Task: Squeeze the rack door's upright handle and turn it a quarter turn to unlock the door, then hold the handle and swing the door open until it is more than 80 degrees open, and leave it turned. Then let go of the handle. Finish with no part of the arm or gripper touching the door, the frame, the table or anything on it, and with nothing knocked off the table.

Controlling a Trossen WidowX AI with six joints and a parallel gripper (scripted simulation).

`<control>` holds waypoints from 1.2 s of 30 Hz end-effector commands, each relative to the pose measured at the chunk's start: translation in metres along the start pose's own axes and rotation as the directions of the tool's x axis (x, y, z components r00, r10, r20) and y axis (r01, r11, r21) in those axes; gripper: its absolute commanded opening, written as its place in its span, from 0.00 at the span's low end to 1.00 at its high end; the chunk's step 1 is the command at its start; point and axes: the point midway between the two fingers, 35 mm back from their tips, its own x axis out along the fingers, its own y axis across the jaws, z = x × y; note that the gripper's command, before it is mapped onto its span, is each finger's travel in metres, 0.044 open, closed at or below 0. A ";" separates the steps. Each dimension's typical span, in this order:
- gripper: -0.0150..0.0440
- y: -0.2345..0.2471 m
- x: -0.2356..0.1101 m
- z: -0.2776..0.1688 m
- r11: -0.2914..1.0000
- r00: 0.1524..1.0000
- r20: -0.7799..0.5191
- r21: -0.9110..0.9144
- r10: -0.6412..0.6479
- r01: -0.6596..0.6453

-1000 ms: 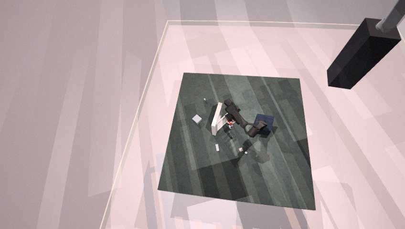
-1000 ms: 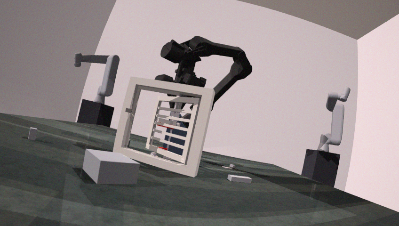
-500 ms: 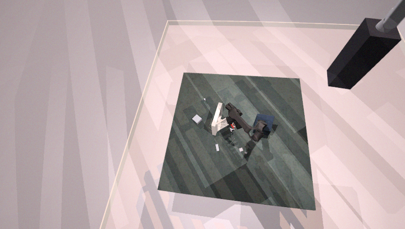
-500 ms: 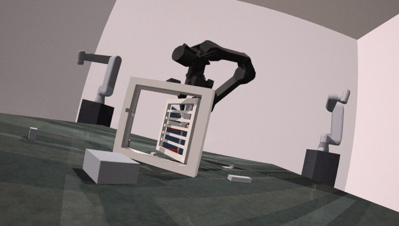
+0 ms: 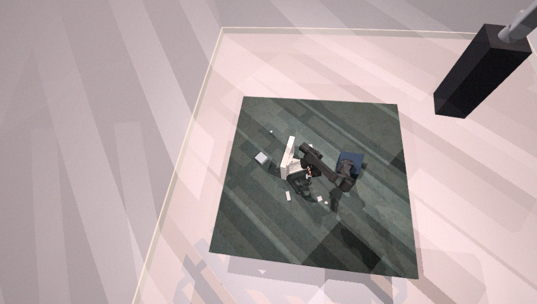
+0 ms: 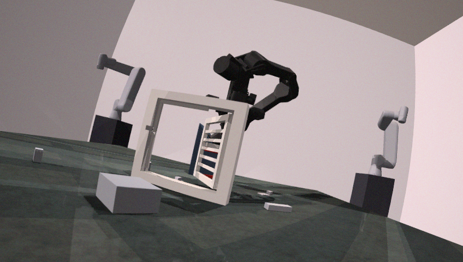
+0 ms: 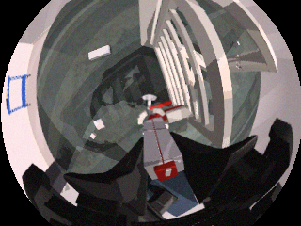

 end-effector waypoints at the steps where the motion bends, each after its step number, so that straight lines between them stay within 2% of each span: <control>1: 0.30 0.008 0.000 0.002 0.998 1.000 0.006 0.064 0.001 -0.002; 36: 0.30 0.075 -0.001 0.033 0.876 1.000 0.008 0.482 0.003 -0.007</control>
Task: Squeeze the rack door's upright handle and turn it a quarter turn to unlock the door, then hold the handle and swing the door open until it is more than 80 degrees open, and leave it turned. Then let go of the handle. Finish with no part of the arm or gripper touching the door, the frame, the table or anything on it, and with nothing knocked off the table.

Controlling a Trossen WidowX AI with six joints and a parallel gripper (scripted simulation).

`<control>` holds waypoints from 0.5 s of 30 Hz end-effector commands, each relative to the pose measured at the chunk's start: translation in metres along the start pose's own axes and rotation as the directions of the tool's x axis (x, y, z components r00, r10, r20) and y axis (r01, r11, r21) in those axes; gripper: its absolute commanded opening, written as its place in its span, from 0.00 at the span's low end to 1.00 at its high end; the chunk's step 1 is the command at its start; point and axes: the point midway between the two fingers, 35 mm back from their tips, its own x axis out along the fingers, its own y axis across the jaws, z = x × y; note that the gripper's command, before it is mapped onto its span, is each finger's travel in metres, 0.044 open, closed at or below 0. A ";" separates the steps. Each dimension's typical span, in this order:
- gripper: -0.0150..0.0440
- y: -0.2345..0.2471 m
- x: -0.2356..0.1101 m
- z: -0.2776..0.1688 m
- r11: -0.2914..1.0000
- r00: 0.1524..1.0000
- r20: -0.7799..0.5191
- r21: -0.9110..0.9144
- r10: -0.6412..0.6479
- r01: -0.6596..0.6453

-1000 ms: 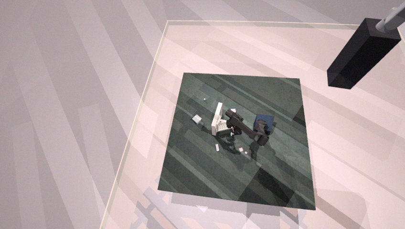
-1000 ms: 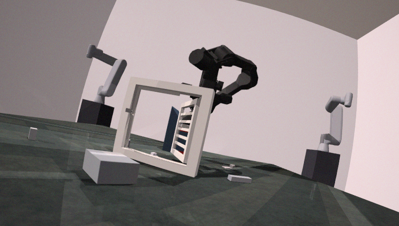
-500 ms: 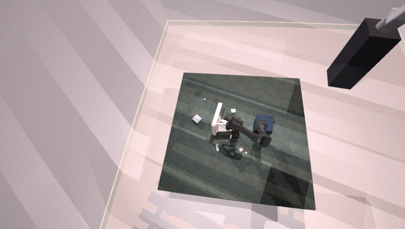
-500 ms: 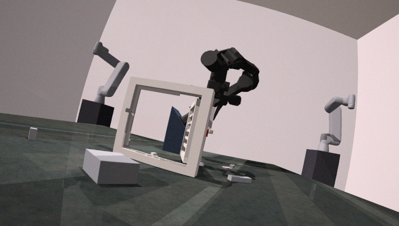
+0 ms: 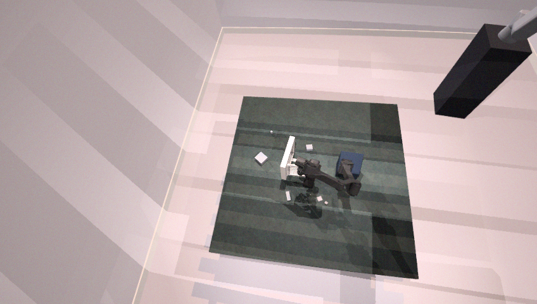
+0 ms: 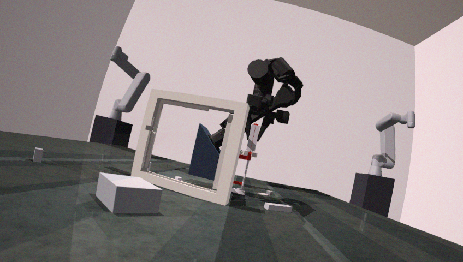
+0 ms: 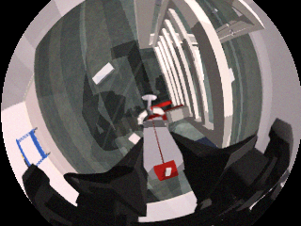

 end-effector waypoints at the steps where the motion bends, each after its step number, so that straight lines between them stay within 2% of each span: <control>1: 0.30 0.007 0.000 0.002 0.999 1.000 0.005 0.054 0.002 -0.002; 15: 0.30 0.024 0.000 0.005 0.989 1.000 0.005 0.149 0.004 -0.004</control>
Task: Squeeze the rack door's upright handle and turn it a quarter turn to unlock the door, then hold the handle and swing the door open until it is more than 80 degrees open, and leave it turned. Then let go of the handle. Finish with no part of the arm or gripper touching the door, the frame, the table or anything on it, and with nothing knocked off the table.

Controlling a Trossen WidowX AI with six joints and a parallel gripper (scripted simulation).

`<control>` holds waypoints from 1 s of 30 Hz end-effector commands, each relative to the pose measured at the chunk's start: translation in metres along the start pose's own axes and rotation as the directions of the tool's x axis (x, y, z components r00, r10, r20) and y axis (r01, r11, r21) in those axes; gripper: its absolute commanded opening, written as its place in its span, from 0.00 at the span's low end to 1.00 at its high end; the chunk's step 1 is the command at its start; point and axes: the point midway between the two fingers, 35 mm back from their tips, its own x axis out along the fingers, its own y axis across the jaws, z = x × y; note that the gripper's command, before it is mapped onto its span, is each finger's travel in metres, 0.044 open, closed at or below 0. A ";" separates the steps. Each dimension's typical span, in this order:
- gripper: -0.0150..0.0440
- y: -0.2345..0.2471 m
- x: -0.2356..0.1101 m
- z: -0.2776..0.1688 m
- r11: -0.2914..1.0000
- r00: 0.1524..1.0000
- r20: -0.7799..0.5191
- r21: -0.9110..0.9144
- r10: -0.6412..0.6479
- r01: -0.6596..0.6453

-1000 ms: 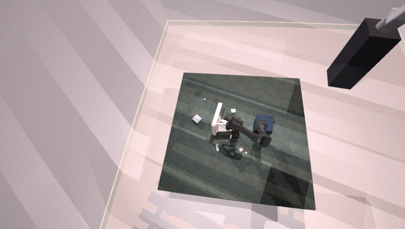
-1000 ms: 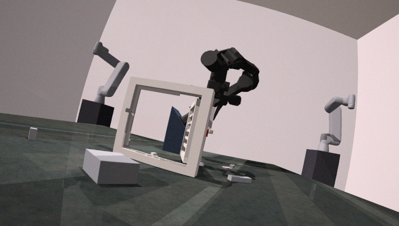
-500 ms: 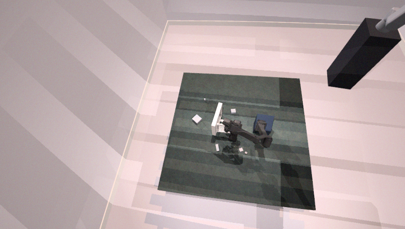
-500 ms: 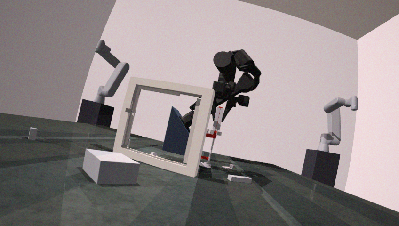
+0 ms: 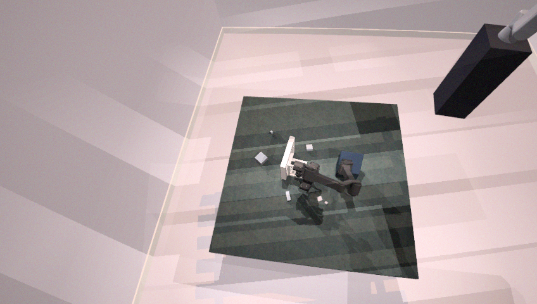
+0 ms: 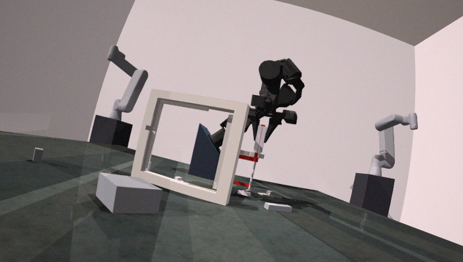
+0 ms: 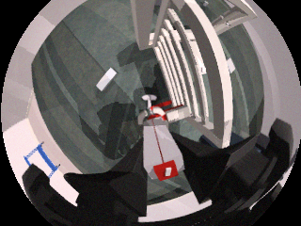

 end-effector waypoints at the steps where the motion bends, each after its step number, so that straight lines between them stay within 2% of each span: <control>1: 0.30 0.001 0.000 0.000 1.000 1.000 0.001 0.013 0.002 -0.002; 7: 0.30 0.001 0.000 0.000 1.000 1.000 0.001 0.013 0.002 -0.002; 17: 0.74 0.001 0.000 0.000 1.000 1.000 0.001 0.013 0.002 -0.002; 30: 0.76 0.001 -0.017 0.001 1.000 1.000 0.030 0.023 0.001 -0.002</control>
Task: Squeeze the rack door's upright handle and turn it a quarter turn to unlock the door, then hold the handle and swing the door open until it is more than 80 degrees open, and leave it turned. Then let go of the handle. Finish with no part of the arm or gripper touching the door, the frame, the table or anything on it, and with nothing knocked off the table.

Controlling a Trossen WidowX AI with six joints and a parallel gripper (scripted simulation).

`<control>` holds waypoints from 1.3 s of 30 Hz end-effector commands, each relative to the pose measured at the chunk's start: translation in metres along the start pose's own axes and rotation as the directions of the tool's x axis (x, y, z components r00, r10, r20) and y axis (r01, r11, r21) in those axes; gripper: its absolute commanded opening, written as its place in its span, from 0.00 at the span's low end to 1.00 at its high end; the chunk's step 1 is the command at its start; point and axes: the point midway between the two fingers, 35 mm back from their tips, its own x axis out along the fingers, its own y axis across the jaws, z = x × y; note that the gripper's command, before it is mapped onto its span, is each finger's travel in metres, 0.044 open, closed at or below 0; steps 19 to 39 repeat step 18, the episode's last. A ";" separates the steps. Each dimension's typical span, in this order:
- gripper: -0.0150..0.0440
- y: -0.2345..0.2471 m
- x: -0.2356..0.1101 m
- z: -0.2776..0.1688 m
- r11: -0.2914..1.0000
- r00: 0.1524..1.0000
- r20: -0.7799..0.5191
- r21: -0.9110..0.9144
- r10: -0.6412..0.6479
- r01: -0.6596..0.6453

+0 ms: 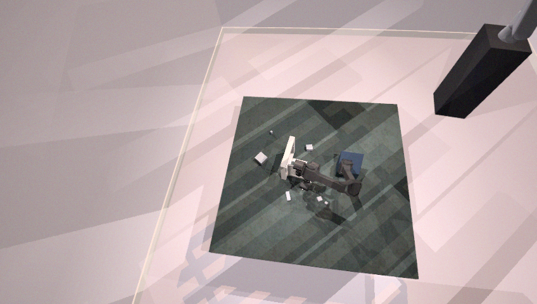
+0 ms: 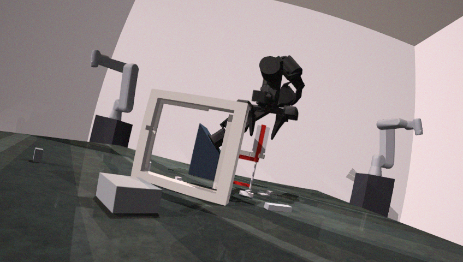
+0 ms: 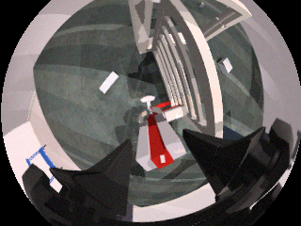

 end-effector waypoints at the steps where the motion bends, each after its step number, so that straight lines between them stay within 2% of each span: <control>1: 0.76 0.000 -0.007 0.000 1.000 1.000 0.012 -0.001 -0.003 0.003; 18: 0.76 0.000 -0.034 0.000 1.000 0.998 0.058 0.015 -0.005 0.004; 39: 0.76 0.000 -0.034 0.000 1.000 0.998 0.058 0.015 -0.005 0.004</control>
